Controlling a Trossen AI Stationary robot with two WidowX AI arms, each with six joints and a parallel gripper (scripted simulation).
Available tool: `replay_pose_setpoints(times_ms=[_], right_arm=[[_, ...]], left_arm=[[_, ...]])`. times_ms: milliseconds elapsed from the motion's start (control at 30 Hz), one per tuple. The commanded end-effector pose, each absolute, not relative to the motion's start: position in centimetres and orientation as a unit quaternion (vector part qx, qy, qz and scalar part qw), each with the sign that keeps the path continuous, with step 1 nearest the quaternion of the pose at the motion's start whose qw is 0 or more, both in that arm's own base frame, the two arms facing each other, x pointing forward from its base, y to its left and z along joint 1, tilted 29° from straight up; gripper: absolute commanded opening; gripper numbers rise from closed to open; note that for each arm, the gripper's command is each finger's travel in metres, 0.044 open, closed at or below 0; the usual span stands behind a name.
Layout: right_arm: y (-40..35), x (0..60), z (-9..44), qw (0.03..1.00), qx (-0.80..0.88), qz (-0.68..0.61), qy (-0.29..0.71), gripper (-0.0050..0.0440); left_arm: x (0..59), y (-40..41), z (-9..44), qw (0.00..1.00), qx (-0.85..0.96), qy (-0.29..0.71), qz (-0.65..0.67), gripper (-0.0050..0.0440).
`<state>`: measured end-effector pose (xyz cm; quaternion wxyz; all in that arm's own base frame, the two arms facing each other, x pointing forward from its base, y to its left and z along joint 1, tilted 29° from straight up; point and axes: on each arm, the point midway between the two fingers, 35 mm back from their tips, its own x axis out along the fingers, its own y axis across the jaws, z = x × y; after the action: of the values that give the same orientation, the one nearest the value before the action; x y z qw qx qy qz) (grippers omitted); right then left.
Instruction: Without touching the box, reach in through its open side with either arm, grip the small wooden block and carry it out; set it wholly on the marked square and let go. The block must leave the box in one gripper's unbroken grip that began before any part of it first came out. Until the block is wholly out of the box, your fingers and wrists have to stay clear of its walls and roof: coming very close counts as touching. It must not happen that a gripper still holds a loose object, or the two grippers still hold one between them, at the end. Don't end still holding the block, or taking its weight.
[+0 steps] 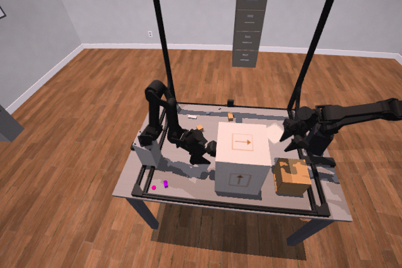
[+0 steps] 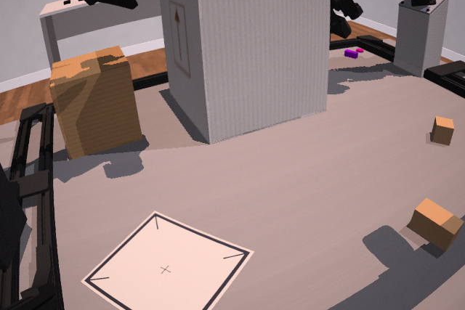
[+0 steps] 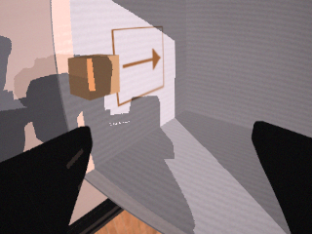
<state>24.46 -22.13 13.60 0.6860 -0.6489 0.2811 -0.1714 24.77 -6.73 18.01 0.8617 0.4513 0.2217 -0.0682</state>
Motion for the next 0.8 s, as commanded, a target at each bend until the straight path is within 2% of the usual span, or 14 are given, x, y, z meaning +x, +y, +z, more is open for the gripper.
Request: replay_pose_setpoints(times_ms=[0, 167, 233, 367, 767], right_arm=[[-22.5, 25.1, 12.0, 0.619, -0.714, -0.143, 0.294, 0.04], [-22.7, 25.5, 10.2, 0.542, -0.774, -0.099, 0.313, 0.04], [-22.7, 25.5, 10.2, 0.542, -0.774, -0.099, 0.313, 0.04], [-22.8, 25.8, 8.1, 0.447, -0.831, -0.046, 0.327, 0.04], [-22.6, 26.0, 4.4, 0.262, -0.905, 0.051, 0.33, 0.04]], left_arm=[[25.5, -5.1, 19.5, 0.886, 0.4, 0.228, -0.062, 0.04], [25.7, -3.1, 20.9, 0.908, 0.347, 0.231, -0.043, 0.04], [25.7, -3.1, 20.9, 0.908, 0.347, 0.231, -0.043, 0.04], [25.5, -0.8, 22.6, 0.93, 0.289, 0.227, -0.021, 0.04], [24.1, 2.9, 25.9, 0.959, 0.193, 0.204, 0.023, 0.04]])
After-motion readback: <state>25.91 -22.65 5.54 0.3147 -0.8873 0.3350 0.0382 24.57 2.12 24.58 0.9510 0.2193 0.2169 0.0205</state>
